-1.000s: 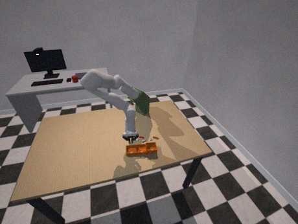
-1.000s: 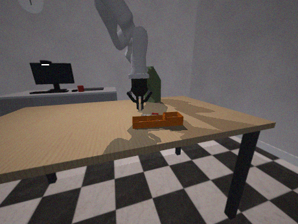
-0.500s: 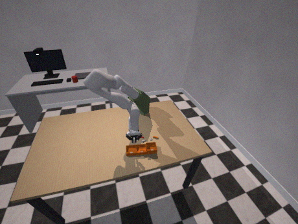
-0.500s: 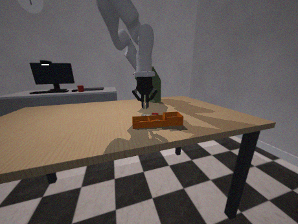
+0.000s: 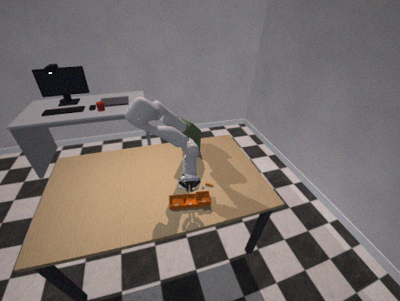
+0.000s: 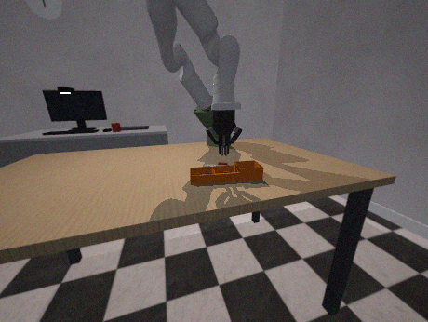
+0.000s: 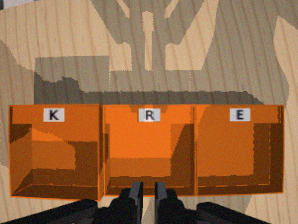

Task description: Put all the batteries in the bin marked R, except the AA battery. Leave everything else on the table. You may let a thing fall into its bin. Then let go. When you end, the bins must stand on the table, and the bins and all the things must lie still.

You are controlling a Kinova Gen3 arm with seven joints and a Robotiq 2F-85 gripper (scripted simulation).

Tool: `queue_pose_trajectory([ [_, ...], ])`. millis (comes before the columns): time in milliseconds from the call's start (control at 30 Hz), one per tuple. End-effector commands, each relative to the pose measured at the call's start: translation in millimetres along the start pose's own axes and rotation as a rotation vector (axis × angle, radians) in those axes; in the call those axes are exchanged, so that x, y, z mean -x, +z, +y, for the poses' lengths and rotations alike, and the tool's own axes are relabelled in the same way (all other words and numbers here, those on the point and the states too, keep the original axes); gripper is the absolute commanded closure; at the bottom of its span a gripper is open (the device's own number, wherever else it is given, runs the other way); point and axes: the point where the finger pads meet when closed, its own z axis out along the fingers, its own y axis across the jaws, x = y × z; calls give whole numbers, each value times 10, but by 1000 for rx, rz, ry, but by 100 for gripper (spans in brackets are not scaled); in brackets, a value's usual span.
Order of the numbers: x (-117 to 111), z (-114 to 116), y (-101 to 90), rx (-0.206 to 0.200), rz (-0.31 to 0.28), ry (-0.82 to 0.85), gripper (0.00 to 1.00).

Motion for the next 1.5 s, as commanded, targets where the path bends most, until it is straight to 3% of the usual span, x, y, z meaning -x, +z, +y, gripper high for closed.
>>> queue_pose_trajectory([
  [0, 0, -28, 8, 4, -1, -3, 91],
  [800, -7, -27, 614, -2, 0, 4, 91],
  [1467, 2, -23, 600, 1, 0, -3, 91],
])
